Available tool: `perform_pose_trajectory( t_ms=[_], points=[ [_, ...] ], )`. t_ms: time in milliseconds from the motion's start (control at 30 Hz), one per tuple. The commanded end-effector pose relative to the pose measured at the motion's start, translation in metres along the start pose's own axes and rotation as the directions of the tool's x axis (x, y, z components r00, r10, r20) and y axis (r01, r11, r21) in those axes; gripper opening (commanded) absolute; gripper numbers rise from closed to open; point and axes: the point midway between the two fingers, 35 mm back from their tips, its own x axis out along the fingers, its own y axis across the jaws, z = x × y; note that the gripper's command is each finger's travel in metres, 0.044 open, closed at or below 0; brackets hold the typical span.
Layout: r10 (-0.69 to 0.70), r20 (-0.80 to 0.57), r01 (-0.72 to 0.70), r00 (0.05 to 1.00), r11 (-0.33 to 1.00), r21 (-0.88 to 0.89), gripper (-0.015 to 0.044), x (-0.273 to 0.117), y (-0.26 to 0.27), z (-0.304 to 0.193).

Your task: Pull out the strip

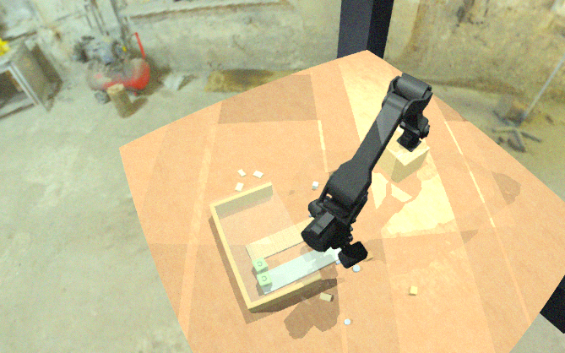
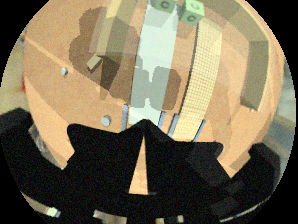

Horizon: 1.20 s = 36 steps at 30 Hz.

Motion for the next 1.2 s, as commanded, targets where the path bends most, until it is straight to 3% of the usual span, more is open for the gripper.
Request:
perform_pose_trajectory(
  t_ms=[0, 700, 1167],
  points=[
    [-0.004, 0.003, 0.004, 1.0, 1.0, 0.004, 0.0, 0.005, 0.0, 0.0],
    [-0.004, 0.003, 0.004, 1.0, 1.0, 0.004, 0.0, 0.039, 0.002, -0.002],
    [-0.004, 0.003, 0.004, 1.0, 1.0, 0.004, 0.0, 0.041, 0.002, -0.002]
  ],
)
